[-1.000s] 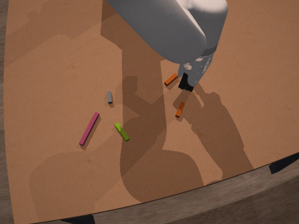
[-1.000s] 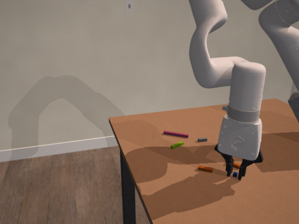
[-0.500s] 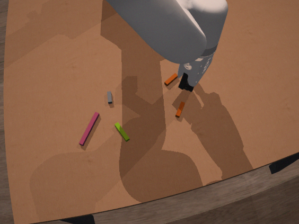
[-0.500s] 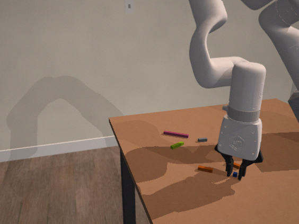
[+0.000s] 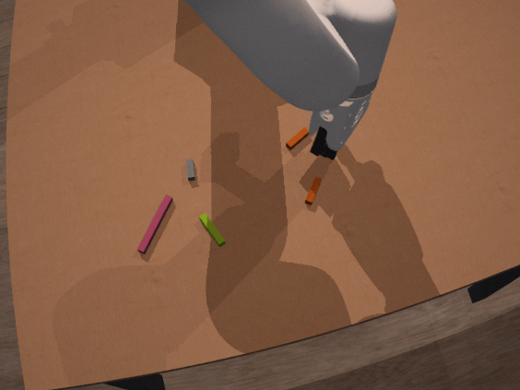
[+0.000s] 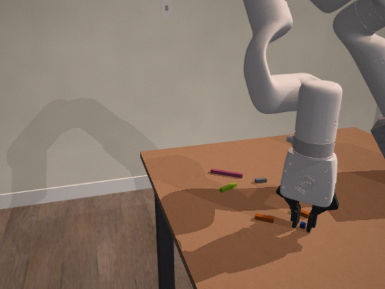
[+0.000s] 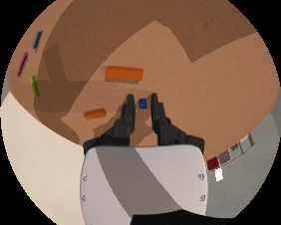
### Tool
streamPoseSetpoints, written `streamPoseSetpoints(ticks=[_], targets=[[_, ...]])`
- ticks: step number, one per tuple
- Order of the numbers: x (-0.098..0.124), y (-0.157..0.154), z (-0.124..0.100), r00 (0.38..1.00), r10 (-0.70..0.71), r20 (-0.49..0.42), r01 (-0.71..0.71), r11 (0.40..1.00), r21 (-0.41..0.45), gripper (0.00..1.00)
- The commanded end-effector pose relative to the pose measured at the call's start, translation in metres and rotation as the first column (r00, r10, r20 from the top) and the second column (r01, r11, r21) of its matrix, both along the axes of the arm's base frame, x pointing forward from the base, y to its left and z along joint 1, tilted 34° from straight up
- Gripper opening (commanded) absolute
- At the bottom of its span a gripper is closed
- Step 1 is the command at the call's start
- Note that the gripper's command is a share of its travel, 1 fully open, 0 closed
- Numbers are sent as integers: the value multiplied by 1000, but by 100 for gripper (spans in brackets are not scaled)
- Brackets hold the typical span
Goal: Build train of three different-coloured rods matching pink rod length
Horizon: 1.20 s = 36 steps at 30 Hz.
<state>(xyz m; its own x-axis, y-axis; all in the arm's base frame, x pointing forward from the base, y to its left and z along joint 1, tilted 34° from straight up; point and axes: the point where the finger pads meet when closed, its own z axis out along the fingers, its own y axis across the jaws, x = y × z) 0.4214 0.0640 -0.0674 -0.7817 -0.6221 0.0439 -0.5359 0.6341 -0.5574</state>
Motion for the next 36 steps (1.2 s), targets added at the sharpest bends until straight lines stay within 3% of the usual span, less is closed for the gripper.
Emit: streamPoseSetpoints(ticks=[1, 4, 5, 36], targets=[[1, 1, 1, 1000, 1, 2, -1, 1000, 1, 24], [1, 1, 1, 1000, 1, 2, -1, 1000, 1, 24], [1, 1, 1, 1000, 1, 2, -1, 1000, 1, 4], [1, 1, 1, 1000, 1, 2, -1, 1000, 1, 4]])
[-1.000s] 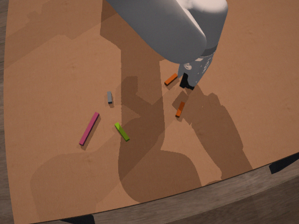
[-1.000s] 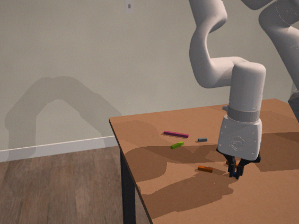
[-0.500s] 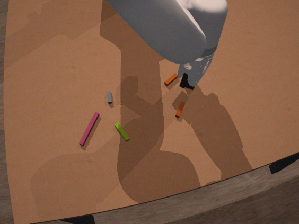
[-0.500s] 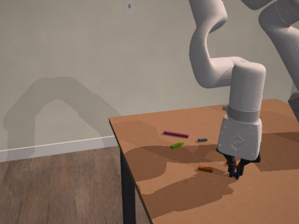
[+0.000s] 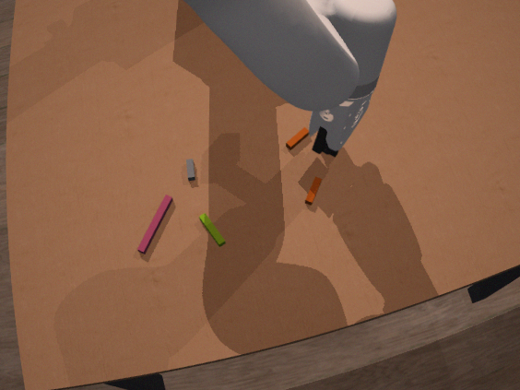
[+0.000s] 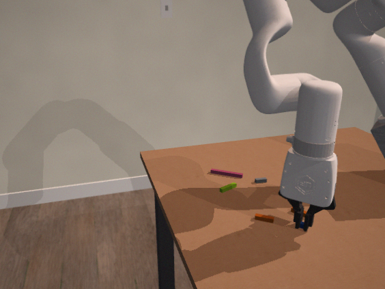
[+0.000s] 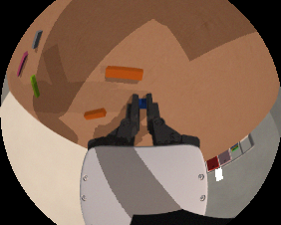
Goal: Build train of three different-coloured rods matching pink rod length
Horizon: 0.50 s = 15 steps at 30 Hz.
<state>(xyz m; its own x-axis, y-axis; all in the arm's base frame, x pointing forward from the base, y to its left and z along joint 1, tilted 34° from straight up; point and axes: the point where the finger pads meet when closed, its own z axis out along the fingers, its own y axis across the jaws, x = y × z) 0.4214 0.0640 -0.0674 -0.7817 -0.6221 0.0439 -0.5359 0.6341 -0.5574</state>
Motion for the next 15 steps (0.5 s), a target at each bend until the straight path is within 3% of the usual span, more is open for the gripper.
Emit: streamPoseSetpoints(ticks=[1, 10, 15], targets=[[1, 1, 1, 1000, 1, 2, -1, 1000, 1, 4], [-3, 6, 10, 1000, 1, 2, -1, 1000, 1, 4], [-13, 21, 37, 1000, 1, 2, -1, 1000, 1, 4]])
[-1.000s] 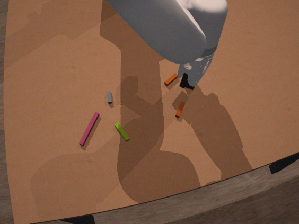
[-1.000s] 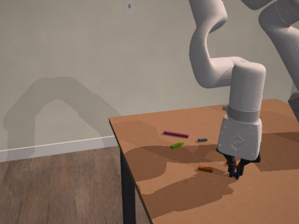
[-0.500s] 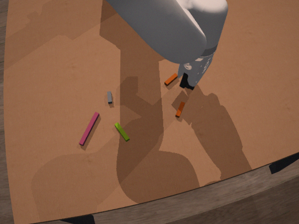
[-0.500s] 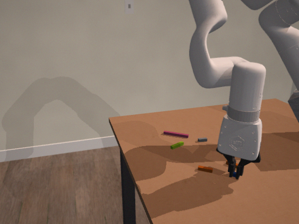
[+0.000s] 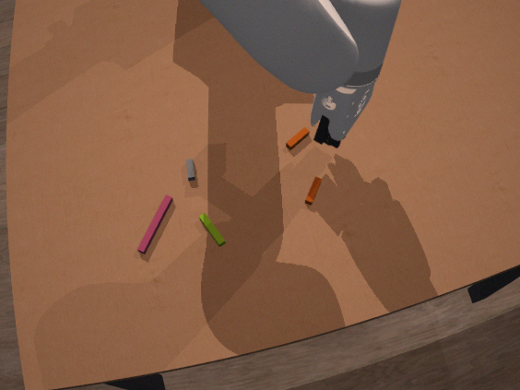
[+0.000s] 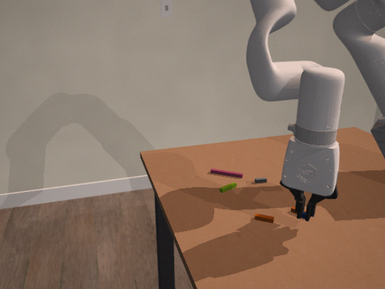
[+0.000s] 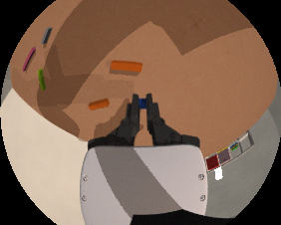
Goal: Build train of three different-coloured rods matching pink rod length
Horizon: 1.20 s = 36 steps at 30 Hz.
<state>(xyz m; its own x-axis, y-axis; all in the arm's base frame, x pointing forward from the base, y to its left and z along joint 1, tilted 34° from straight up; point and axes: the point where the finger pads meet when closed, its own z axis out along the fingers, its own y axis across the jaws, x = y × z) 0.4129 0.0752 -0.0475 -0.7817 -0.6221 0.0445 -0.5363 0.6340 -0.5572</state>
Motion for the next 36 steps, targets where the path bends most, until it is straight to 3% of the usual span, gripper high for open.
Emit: streamPoseSetpoints(ticks=[1, 10, 29, 36], targets=[[-7, 13, 23, 1000, 1, 3, -1, 1000, 1, 4], [-22, 35, 62, 1000, 1, 3, -1, 1000, 1, 4], [-23, 31, 66, 999, 48, -24, -48, 999, -16, 4], [-25, 10, 76, 950, 266, -163, -282, 956, -81, 4]])
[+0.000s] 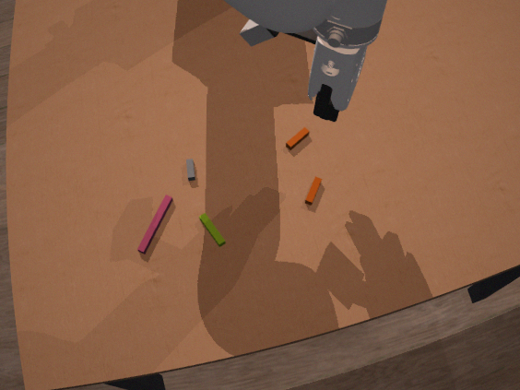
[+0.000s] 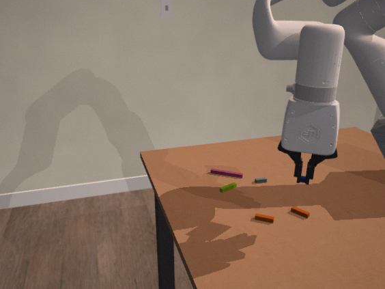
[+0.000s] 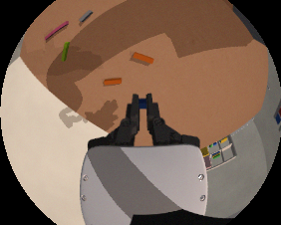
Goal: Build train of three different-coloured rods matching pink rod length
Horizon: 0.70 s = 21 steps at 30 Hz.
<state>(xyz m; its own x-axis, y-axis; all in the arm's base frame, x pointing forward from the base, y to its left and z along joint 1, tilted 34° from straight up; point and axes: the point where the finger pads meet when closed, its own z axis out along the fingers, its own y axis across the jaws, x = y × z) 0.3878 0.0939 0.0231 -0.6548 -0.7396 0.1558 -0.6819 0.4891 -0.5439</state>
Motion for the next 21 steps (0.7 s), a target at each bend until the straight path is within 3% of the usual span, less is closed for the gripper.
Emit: streamPoseSetpoints(ticks=[1, 8, 10, 12, 15, 21], targets=[[-1, -11, 7, 987, 135, -86, -138, 990, -40, 4], [-5, -30, 16, 917, 332, -221, -358, 929, -91, 4], [-5, -30, 16, 917, 332, -221, -358, 929, -91, 4], [-7, -39, 20, 863, 416, -288, -460, 882, -104, 4], [-9, -45, 22, 822, 464, -330, -522, 846, -109, 4], [-14, -61, 29, 684, 577, -446, -680, 725, -105, 4]])
